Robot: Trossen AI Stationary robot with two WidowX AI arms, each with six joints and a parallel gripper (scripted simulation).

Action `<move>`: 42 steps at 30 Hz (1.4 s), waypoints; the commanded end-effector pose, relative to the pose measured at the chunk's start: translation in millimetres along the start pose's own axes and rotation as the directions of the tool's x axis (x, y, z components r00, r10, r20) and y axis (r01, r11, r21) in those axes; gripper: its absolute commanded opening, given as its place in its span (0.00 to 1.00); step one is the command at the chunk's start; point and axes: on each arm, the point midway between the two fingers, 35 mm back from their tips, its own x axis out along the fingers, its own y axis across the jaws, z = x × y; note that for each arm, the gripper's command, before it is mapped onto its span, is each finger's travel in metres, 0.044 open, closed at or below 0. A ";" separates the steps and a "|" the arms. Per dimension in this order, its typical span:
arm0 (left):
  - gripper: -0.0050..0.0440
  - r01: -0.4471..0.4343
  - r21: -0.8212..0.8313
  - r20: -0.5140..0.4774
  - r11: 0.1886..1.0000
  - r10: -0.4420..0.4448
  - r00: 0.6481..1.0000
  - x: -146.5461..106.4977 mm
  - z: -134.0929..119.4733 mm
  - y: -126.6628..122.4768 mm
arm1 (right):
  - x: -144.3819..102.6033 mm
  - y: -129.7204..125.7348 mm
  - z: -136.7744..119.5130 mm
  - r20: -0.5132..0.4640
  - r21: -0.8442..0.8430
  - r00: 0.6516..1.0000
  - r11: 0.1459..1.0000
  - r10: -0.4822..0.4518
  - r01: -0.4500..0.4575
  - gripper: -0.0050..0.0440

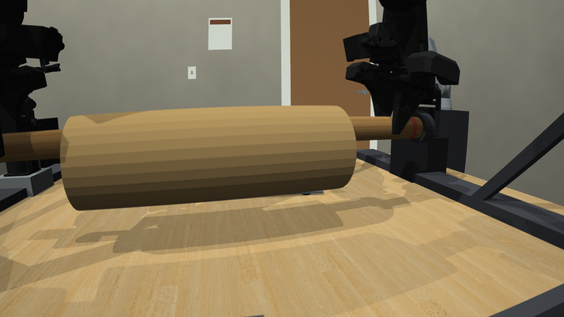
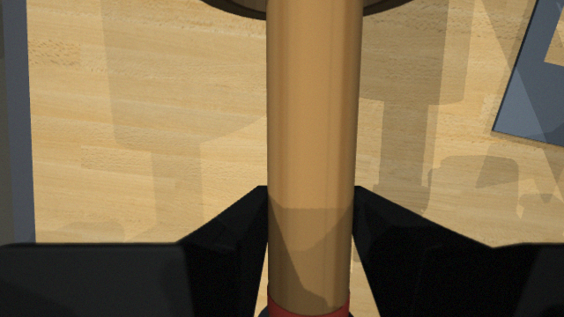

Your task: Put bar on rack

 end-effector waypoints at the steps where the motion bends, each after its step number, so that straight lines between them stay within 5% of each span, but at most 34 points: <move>1: 0.20 0.068 -0.005 0.023 0.998 -0.067 0.997 -25.8 2.3 -4.6 | -17.8 8.1 8.4 0.044 -0.002 0.998 0.999 0.046 -0.046 0.20; 27: 0.20 0.070 0.010 0.024 0.997 -0.071 0.997 -27.0 4.8 21.9 | -19.2 -12.1 5.0 0.041 0.014 0.998 0.999 0.038 -0.039 0.20; 42: 0.20 0.069 0.040 0.025 0.997 -0.070 0.997 -26.5 9.3 69.8 | -22.6 -46.1 1.6 0.040 0.044 0.999 0.999 0.029 -0.030 0.20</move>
